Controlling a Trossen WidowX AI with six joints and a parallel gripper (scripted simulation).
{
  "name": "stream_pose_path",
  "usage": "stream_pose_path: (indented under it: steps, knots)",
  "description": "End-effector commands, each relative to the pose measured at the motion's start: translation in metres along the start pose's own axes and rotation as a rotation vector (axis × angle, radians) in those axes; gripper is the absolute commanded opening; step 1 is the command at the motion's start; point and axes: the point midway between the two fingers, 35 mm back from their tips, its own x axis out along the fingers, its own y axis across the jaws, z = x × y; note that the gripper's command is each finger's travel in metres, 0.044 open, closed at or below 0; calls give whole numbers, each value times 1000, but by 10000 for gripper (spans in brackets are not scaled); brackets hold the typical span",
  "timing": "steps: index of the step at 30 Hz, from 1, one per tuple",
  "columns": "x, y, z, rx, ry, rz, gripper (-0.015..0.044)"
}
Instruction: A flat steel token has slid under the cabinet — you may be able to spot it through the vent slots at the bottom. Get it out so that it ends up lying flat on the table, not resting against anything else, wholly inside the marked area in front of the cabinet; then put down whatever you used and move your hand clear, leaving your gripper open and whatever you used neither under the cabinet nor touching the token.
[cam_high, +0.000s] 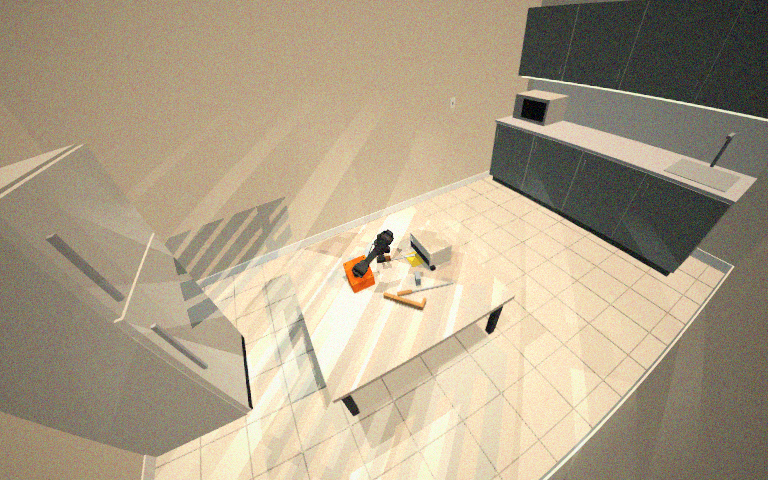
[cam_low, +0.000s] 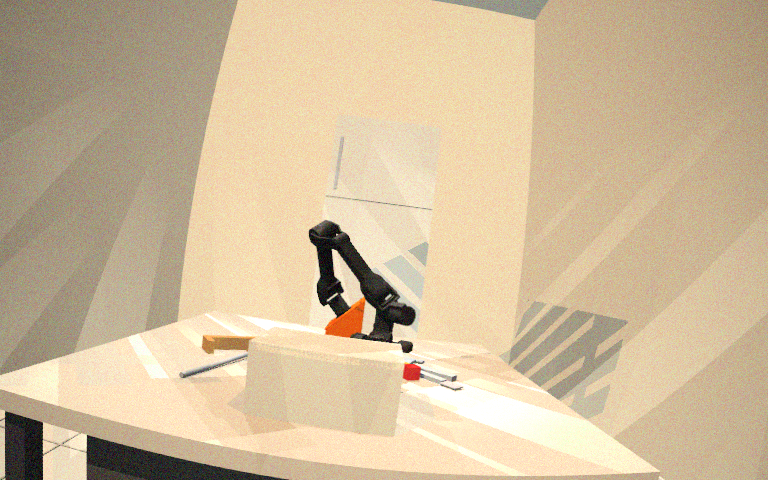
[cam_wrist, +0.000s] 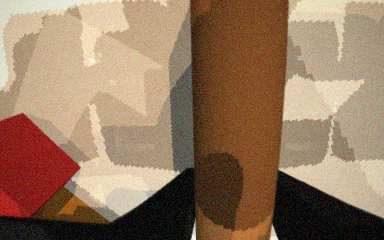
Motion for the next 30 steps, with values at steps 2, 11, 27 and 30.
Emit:
stream_pose_path:
  steps: [2, 11, 27, 30]
  knots:
    - [-1, 0, 0, 44, 2, 0, 0]
    - [-1, 0, 0, 112, 3, 0, 0]
    - [-3, 0, 1, 234, 4, -2, 0]
    - [-3, 0, 1, 257, 4, -2, 0]
